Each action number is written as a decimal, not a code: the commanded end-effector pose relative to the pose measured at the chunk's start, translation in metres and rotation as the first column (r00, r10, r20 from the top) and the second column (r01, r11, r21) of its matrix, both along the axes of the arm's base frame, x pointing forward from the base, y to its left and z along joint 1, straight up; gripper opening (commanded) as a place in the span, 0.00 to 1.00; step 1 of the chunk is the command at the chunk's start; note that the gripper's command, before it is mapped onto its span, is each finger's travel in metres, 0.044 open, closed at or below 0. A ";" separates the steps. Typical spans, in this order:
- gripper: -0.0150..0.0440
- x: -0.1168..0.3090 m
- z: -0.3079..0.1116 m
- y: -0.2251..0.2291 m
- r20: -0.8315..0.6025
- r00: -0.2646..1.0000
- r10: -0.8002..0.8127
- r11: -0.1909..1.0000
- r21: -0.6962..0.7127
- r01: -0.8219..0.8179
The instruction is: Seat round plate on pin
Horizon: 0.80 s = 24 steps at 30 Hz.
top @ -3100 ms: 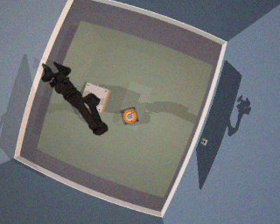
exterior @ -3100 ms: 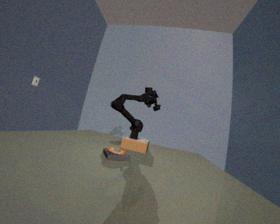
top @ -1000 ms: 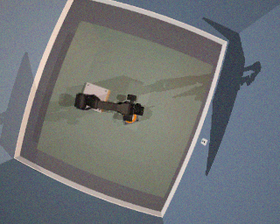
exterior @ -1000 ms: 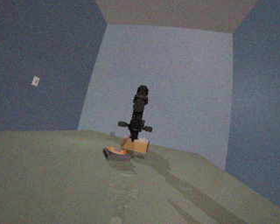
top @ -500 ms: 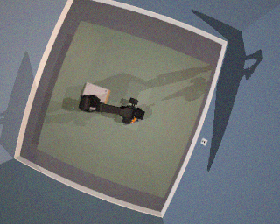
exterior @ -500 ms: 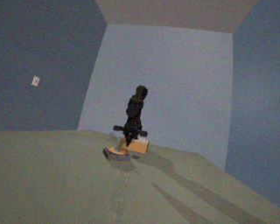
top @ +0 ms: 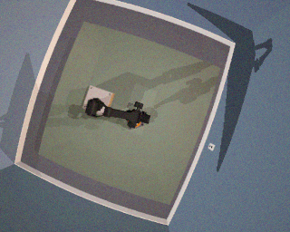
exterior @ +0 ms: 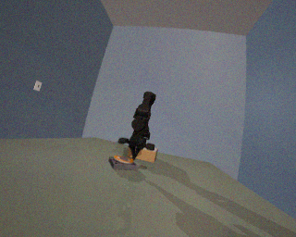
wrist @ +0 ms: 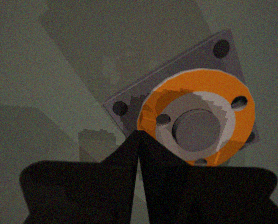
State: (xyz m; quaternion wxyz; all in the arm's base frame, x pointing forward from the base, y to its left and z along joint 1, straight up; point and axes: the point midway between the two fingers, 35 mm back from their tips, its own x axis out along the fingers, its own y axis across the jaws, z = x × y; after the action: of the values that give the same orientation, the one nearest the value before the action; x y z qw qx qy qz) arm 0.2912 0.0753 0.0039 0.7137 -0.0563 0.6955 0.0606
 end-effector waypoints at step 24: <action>0.25 0.030 0.001 0.001 0.009 1.000 -0.002 1.000 -0.001 0.002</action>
State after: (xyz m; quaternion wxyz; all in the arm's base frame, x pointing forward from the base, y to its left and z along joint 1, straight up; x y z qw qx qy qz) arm 0.3125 0.0761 0.0040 0.7106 -0.0554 0.6990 0.0579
